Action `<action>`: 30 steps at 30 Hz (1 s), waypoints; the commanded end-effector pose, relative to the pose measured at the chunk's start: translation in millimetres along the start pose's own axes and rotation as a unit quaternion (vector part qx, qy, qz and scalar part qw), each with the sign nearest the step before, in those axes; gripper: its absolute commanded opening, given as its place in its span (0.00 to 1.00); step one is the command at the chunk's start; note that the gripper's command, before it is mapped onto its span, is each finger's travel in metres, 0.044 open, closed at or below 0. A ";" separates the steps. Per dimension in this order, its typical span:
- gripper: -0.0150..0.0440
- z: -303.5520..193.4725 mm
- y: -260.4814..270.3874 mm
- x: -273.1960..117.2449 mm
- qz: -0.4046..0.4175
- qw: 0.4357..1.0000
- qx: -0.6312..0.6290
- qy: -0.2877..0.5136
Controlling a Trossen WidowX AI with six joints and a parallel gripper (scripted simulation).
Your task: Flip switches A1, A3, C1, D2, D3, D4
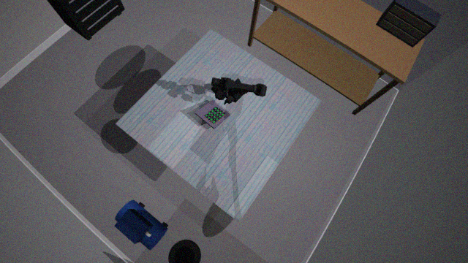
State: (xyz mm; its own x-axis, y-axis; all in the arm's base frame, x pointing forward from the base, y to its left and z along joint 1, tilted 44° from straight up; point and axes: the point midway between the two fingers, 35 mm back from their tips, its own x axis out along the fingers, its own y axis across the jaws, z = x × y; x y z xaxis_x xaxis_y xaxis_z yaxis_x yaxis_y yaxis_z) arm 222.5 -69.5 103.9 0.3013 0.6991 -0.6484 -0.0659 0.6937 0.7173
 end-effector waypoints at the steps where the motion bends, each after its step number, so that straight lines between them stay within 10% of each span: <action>1: 0.89 1.2 0.1 1.6 -0.001 1.000 0.000 0.000; 15: 0.26 57.0 45.0 92.0 -0.009 1.000 -0.018 -0.012; 30: 0.25 57.0 45.0 135.6 -0.008 0.999 -0.019 -0.025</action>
State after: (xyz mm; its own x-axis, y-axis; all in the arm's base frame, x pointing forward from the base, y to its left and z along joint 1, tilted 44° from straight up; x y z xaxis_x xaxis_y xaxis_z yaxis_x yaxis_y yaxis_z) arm 316.1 46.1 68.7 0.3566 0.6828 -0.6377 -0.1118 0.7088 0.6964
